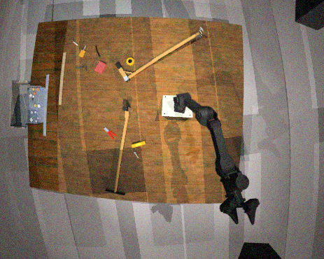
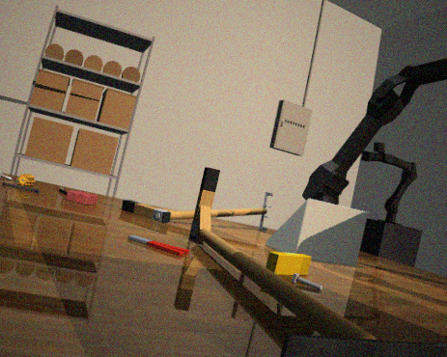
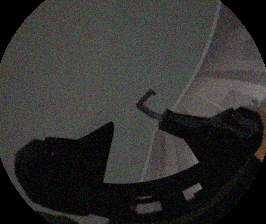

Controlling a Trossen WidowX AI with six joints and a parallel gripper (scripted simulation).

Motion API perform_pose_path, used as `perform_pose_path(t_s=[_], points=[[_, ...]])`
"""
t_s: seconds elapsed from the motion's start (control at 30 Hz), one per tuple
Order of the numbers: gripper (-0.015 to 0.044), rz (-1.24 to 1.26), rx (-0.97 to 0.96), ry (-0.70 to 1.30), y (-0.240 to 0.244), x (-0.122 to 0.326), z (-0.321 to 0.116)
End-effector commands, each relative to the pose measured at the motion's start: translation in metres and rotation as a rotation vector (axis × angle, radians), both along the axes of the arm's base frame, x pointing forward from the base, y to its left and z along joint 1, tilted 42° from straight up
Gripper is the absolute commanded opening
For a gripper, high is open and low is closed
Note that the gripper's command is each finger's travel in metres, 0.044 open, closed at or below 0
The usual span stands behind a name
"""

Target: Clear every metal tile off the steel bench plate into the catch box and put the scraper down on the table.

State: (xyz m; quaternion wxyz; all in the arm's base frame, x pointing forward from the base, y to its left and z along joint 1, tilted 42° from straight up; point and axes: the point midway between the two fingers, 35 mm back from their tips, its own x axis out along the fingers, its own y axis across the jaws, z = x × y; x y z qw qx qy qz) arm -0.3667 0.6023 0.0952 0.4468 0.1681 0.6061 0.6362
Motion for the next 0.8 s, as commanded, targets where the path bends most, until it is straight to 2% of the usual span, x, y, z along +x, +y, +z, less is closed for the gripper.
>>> perform_pose_path(t_s=[0.0, 0.63, 0.77], points=[[0.044, 0.0, -0.001, -0.009, -0.0004, 0.0004, -0.0012], [0.044, 0.0, -0.001, -0.009, -0.0004, 0.0004, -0.0012], [0.0335, -0.015, -0.009, -0.031, 0.0037, 0.0102, -0.0056]])
